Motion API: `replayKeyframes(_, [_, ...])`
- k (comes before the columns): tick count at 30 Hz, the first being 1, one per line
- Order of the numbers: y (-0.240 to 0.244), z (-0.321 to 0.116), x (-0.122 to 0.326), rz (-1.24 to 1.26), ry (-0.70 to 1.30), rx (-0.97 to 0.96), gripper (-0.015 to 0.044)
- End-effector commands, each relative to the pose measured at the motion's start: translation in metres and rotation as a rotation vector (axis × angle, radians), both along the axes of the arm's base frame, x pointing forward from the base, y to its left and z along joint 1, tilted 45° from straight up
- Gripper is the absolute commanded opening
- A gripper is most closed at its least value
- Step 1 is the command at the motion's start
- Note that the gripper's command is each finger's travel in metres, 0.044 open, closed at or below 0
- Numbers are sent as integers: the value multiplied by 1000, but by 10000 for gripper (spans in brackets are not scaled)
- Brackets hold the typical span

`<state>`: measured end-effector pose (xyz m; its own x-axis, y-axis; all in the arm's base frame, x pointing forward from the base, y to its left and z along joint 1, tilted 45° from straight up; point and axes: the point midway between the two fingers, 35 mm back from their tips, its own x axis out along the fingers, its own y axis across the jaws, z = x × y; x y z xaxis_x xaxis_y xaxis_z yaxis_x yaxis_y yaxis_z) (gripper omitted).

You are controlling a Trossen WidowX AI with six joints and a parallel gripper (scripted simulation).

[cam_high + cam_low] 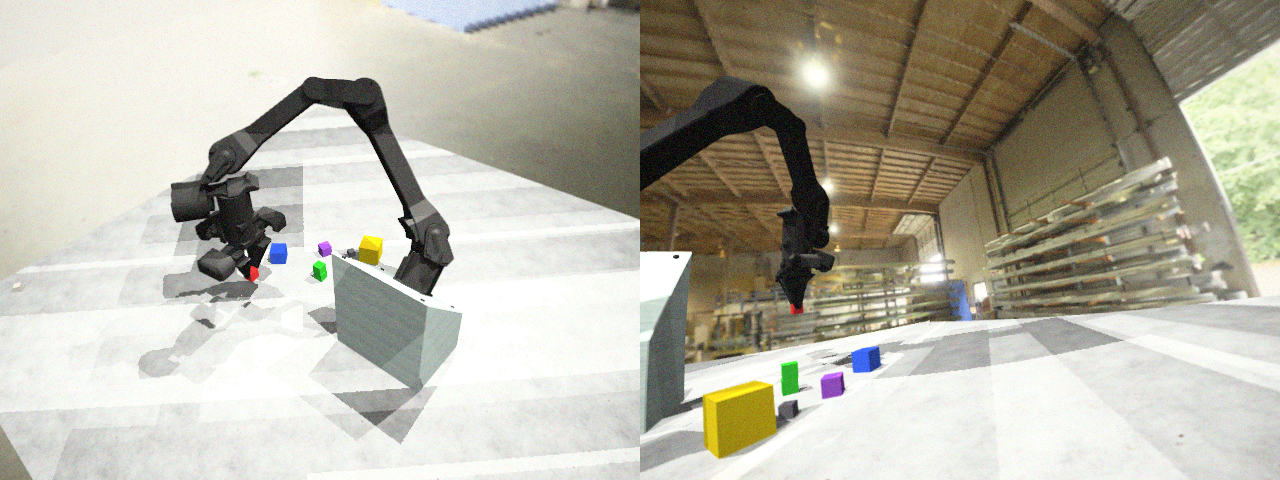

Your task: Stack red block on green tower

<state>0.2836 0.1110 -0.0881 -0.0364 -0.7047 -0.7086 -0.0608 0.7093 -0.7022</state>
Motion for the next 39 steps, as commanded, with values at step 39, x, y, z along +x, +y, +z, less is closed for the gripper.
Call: replayKeyframes(39, [-114, 117, -32, -8, 1, -3, 0])
